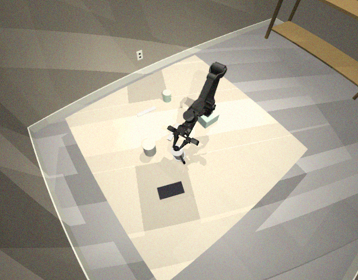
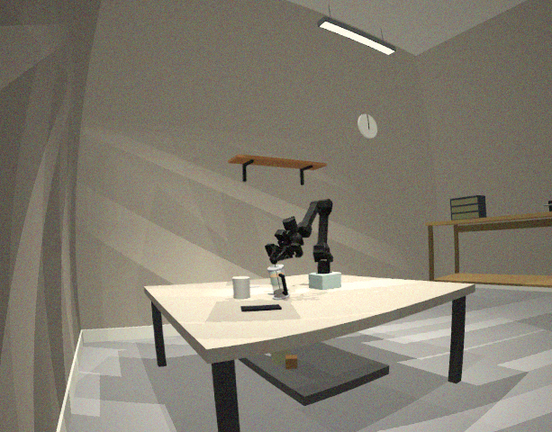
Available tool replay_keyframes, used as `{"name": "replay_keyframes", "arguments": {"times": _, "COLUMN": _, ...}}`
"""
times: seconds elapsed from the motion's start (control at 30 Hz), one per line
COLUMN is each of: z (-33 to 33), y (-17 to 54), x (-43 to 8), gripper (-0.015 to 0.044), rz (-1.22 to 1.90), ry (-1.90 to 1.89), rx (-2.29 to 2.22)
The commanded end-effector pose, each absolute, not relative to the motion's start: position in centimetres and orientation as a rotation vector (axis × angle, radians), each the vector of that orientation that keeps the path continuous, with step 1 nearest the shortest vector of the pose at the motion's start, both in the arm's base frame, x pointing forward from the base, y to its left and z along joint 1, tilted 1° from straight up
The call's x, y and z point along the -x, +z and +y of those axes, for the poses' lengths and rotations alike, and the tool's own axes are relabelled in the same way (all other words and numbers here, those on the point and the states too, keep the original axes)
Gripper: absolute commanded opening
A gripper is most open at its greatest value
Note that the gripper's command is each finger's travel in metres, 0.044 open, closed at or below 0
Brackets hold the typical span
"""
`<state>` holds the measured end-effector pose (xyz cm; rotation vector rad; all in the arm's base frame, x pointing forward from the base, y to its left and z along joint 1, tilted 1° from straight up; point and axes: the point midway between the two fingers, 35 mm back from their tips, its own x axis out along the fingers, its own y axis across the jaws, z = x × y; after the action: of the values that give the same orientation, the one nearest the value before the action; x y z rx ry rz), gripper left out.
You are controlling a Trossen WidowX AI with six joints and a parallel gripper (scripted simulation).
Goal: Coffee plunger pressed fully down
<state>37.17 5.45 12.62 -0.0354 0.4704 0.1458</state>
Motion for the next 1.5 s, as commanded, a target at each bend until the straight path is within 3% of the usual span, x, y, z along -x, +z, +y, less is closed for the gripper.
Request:
{"name": "replay_keyframes", "arguments": {"times": 0.0, "z": 5.4, "y": 12.6, "x": -37.1, "gripper": 0.02, "rz": 0.473, "ry": 0.146, "rx": 0.036}}
{"name": "replay_keyframes", "arguments": {"times": 0.3, "z": 5.4, "y": 12.6, "x": -37.1, "gripper": 0.0436, "rz": 0.473, "ry": 0.146, "rx": 0.036}}
{"name": "replay_keyframes", "arguments": {"times": 0.57, "z": 5.2, "y": 14.9, "x": -36.2, "gripper": 0.044, "rz": 0.479, "ry": 0.144, "rx": 0.034}}
{"name": "replay_keyframes", "arguments": {"times": 0.77, "z": 4.5, "y": 20.1, "x": -32.7, "gripper": 0.044, "rz": 0.493, "ry": 0.141, "rx": 0.029}}
{"name": "replay_keyframes", "arguments": {"times": 1.47, "z": 4.5, "y": 20.0, "x": -32.6, "gripper": 0.044, "rz": 0.493, "ry": 0.14, "rx": 0.029}}
